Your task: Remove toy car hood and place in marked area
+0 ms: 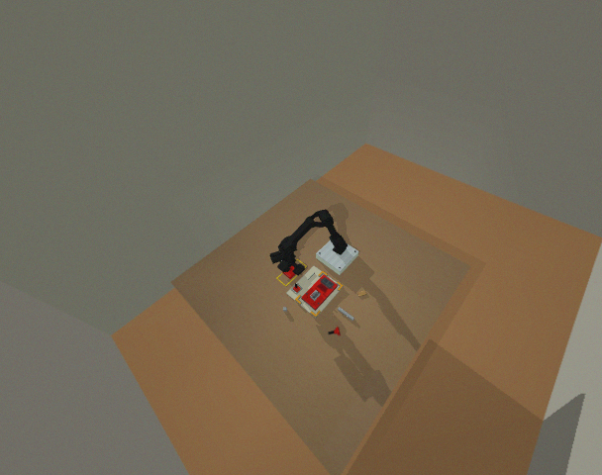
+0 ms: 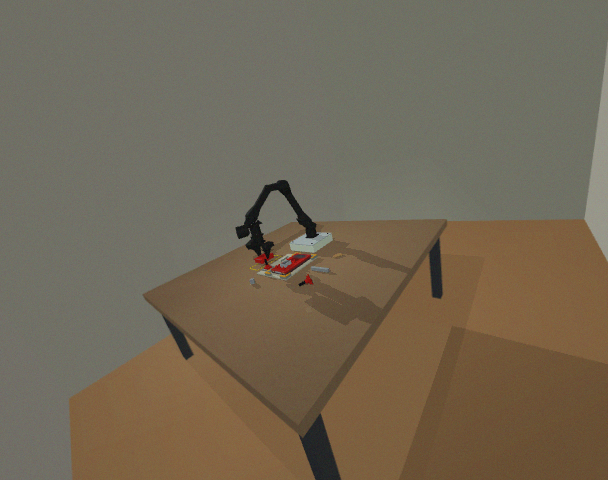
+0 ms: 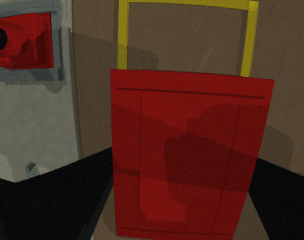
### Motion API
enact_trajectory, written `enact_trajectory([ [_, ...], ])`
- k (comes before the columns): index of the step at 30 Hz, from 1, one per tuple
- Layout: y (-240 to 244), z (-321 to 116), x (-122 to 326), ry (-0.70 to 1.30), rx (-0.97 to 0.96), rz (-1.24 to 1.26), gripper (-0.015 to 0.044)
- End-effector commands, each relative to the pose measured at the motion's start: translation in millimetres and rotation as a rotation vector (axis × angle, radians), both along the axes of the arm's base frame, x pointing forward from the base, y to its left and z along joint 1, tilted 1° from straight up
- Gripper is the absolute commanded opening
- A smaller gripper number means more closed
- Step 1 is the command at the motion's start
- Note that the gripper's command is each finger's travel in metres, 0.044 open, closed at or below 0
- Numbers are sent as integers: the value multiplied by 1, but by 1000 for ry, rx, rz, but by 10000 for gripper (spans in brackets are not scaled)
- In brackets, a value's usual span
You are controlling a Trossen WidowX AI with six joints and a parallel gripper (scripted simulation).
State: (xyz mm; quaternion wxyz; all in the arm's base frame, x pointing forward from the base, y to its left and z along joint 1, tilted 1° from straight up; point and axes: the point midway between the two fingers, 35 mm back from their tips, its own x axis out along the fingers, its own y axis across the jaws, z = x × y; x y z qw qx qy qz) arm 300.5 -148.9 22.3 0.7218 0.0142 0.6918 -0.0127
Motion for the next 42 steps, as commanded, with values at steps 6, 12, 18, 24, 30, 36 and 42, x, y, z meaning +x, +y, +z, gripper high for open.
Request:
enact_trajectory([
  [6,0,-5,-1,2,0,1,0],
  [12,0,-8,0,2,0,1,0],
  [18,0,-11,0,2,0,1,0],
  [24,0,-14,0,2,1,1,0],
  [30,0,-17,0,2,1,1,0],
  [36,0,-15,1,0,0,1,131],
  [42,0,-15,1,0,0,1,289],
])
